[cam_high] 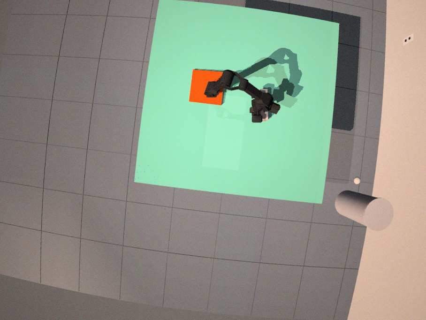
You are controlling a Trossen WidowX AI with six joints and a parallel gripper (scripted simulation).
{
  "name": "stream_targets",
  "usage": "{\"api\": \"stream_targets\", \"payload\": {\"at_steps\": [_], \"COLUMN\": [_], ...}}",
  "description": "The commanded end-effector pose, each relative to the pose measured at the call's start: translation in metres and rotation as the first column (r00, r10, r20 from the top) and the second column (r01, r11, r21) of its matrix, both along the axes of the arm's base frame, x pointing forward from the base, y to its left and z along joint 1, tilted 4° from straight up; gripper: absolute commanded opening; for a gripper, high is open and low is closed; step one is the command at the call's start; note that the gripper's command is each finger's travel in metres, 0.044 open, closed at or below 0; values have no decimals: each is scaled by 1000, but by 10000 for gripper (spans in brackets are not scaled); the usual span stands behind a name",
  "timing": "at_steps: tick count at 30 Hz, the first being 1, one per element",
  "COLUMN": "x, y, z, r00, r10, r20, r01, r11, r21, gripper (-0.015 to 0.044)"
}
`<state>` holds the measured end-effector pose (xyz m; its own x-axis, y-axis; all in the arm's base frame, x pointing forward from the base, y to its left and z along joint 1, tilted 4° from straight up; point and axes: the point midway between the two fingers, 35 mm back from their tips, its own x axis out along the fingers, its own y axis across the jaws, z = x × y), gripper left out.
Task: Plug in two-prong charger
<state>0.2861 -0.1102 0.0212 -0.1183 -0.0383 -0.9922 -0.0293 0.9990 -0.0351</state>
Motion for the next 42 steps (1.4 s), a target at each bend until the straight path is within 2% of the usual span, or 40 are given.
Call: {"api": "stream_targets", "payload": {"at_steps": [1, 42], "x": [0, 13], "y": [0, 0], "z": [0, 0], "r00": [1000, 1000], "r10": [-6, -6], "r20": [1, 2], "r01": [6, 6], "r11": [1000, 1000], "r21": [1, 1], "gripper": [0, 0]}}
